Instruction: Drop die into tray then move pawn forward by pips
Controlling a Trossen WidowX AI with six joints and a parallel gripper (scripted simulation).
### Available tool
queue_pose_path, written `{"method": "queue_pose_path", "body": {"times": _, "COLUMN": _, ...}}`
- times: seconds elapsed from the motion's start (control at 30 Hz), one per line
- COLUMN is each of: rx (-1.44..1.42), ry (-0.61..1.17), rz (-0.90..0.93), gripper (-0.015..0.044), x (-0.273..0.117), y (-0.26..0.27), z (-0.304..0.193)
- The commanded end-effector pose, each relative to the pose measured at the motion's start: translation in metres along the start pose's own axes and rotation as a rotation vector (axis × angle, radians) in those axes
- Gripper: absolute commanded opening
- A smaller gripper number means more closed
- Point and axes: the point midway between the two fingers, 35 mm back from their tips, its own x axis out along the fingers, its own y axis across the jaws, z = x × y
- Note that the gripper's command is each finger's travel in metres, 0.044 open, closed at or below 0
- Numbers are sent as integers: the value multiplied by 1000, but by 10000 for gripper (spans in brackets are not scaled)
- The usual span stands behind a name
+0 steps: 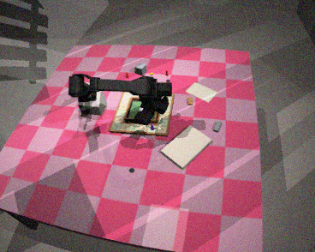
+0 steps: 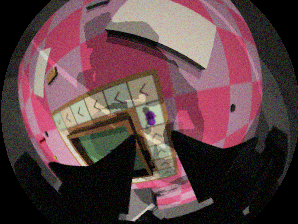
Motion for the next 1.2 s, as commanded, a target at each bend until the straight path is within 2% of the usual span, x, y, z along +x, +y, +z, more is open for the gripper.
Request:
{"method": "queue_pose_path", "body": {"times": 0.0, "rx": 33, "ry": -9, "rz": -3, "gripper": 200, "x": -1, "y": 0, "z": 2}}
{"method": "queue_pose_path", "body": {"times": 1.17, "rx": 33, "ry": -9, "rz": -6, "gripper": 200, "x": 54, "y": -1, "z": 2}}
